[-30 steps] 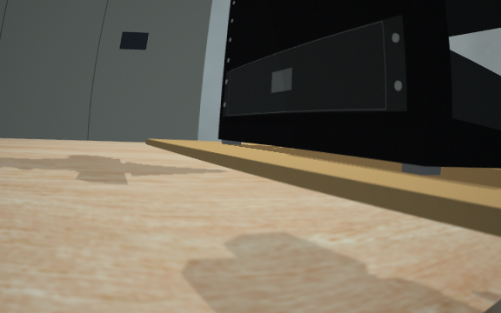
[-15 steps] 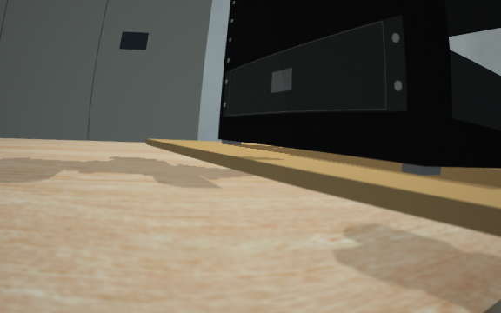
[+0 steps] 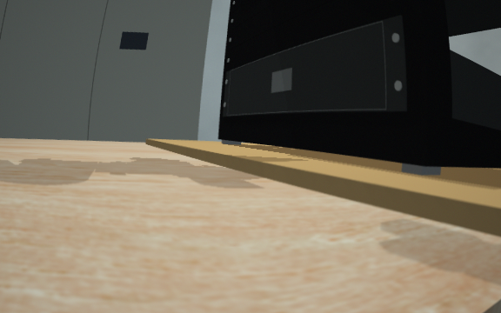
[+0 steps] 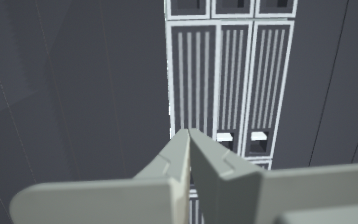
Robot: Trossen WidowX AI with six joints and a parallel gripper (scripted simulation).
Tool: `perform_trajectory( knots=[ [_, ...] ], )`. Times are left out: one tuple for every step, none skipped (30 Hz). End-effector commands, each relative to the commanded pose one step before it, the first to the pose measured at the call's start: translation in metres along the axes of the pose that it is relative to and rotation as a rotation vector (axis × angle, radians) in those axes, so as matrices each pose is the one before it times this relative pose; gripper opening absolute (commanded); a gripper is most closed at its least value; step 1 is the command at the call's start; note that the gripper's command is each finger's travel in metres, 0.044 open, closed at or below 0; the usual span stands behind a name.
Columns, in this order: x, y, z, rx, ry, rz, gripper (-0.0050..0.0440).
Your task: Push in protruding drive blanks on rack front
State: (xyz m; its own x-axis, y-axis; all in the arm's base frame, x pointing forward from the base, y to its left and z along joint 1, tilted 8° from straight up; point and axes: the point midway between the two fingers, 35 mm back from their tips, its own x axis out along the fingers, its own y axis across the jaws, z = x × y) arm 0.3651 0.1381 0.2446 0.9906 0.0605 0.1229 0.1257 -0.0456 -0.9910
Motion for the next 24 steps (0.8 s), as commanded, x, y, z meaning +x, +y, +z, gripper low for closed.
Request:
perform_trajectory(
  knots=[
    [0.00333, -0.00633, 0.00077, 0.01196, -0.00201, -0.01527, -0.0050],
    [0.00000, 0.00000, 0.00000, 0.00000, 0.00000, 0.00000, -0.0050],
    [0.00006, -0.00006, 0.00003, 0.00000, 0.00000, 0.00000, -0.0050],
    [0.00035, -0.00034, 0.00018, 0.00000, 0.00000, 0.00000, -0.0050],
    [0.00073, -0.00069, 0.00037, 0.00000, 0.00000, 0.00000, -0.0050],
    [0.00000, 0.00000, 0.00000, 0.00000, 0.00000, 0.00000, -0.0050],
    [0.00000, 0.00000, 0.00000, 0.00000, 0.00000, 0.00000, -0.0050],
    [0.00101, -0.00097, 0.00052, 0.00000, 0.00000, 0.00000, -0.0050],
    [0.00112, -0.00107, 0.00057, 0.00000, 0.00000, 0.00000, -0.0050],
    [0.00101, -0.00096, 0.00052, 0.00000, 0.00000, 0.00000, -0.0050],
    [0.00072, -0.00069, 0.00037, 0.00000, 0.00000, 0.00000, -0.0050],
    [0.00035, -0.00034, 0.00018, 0.00000, 0.00000, 0.00000, -0.0050],
    [0.00006, -0.00006, 0.00003, 0.00000, 0.00000, 0.00000, -0.0050],
    [0.00000, 0.00000, 0.00000, 0.00000, 0.00000, 0.00000, -0.0050],
    [0.00000, 0.00000, 0.00000, 0.00000, 0.00000, 0.00000, -0.0050],
    [0.00000, 0.00000, 0.00000, 0.00000, 0.00000, 0.00000, -0.0050],
    [0.00000, 0.00000, 0.00000, 0.00000, 0.00000, 0.00000, -0.0050],
    [0.00000, 0.00000, 0.00000, 0.00000, 0.00000, 0.00000, -0.0050],
    [0.00000, 0.00000, 0.00000, 0.00000, 0.00000, 0.00000, -0.0050],
    [0.00000, 0.00000, 0.00000, 0.00000, 0.00000, 0.00000, -0.0050],
    [0.00000, 0.00000, 0.00000, 0.00000, 0.00000, 0.00000, -0.0050],
    [0.00000, 0.00000, 0.00000, 0.00000, 0.00000, 0.00000, -0.0050],
    [0.00000, 0.00000, 0.00000, 0.00000, 0.00000, 0.00000, -0.0050],
    [0.00000, 0.00000, 0.00000, 0.00000, 0.00000, 0.00000, -0.0050]
  ],
)
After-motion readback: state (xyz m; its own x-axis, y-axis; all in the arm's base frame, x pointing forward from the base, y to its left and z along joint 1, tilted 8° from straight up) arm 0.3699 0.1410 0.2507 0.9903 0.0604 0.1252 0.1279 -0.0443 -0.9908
